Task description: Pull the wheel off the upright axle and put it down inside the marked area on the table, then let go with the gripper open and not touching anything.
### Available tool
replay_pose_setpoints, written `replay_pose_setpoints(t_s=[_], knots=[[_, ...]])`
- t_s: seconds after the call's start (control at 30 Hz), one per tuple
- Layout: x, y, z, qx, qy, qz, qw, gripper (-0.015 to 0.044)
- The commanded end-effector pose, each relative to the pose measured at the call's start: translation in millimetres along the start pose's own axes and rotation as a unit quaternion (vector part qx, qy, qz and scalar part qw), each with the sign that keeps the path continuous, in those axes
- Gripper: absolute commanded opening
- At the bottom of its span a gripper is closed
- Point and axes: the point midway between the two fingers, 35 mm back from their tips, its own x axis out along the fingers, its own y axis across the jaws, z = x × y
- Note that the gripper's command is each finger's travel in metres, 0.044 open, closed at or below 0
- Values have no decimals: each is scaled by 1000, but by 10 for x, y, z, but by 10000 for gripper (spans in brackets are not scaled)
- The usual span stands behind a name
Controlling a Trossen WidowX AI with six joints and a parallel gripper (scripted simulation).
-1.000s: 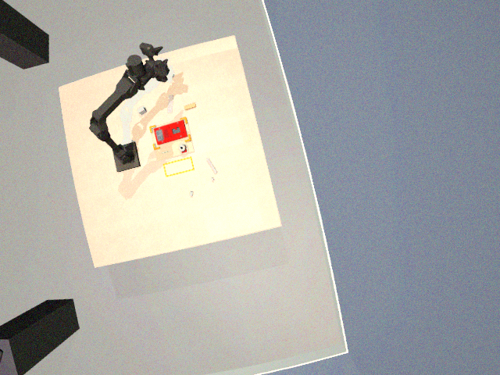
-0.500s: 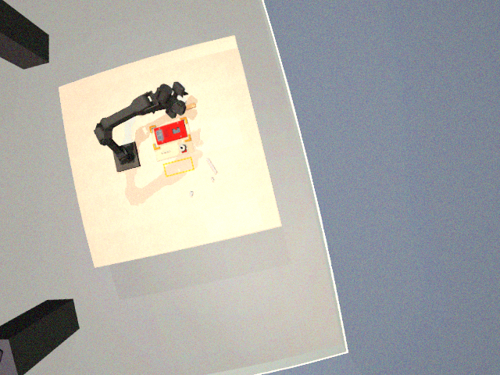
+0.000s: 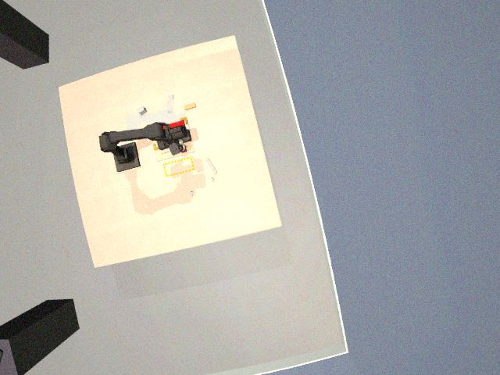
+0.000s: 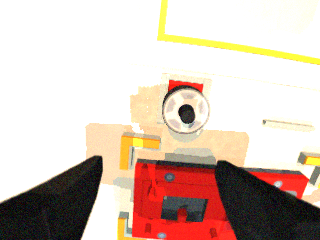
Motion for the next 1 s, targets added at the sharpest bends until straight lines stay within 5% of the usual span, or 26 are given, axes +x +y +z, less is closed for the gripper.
replay_pose_setpoints(t_s=[0.0,0.23,0.73,0.83,0.97], knots=[[42,-145,113,22,-7,-35,999,300],[78,-157,128,22,-7,-35,999,300],[781,-226,116,22,-7,-35,999,300],[742,-234,112,20,-4,-38,999,221],[742,-234,112,20,-4,-38,999,195]])
